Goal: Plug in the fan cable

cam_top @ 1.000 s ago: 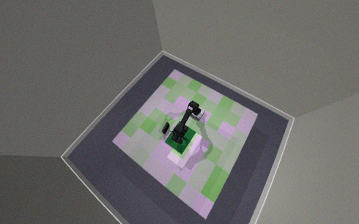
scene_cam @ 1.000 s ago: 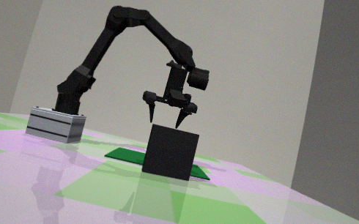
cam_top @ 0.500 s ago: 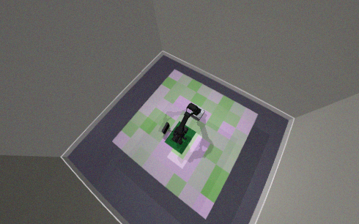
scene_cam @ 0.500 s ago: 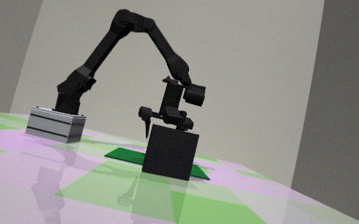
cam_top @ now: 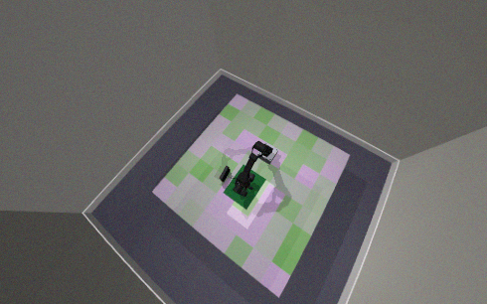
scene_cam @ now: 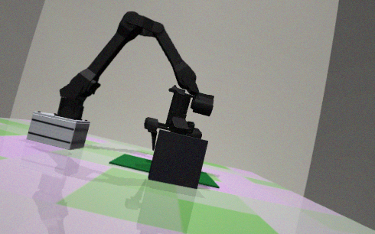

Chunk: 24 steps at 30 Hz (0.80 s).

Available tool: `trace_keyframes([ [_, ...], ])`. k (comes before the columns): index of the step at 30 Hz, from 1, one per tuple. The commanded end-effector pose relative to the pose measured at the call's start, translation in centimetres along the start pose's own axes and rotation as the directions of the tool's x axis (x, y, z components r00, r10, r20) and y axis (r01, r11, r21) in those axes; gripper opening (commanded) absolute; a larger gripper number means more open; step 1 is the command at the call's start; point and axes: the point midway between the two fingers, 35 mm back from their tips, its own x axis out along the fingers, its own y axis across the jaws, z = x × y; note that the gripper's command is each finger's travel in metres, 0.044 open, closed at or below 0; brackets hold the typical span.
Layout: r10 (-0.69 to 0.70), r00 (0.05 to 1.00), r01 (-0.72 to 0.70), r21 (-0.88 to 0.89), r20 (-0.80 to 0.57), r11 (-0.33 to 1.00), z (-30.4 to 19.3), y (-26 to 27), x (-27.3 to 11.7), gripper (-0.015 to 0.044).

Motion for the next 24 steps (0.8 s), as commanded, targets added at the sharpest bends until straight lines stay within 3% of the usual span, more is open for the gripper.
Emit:
trace_keyframes([
  [1, -0.016, 1.000, 0.016, 0.008, 0.000, 1.000, 0.3, -0.4, 1.2, 0.0440],
  [23, -0.016, 1.000, 0.016, 0.008, 0.000, 1.000, 0.6, -0.5, 2.5, 0.0440],
  [24, -0.010, 1.000, 0.010, 0.004, -0.002, 1.000, 0.5, -0.3, 2.3, 0.0414],
])
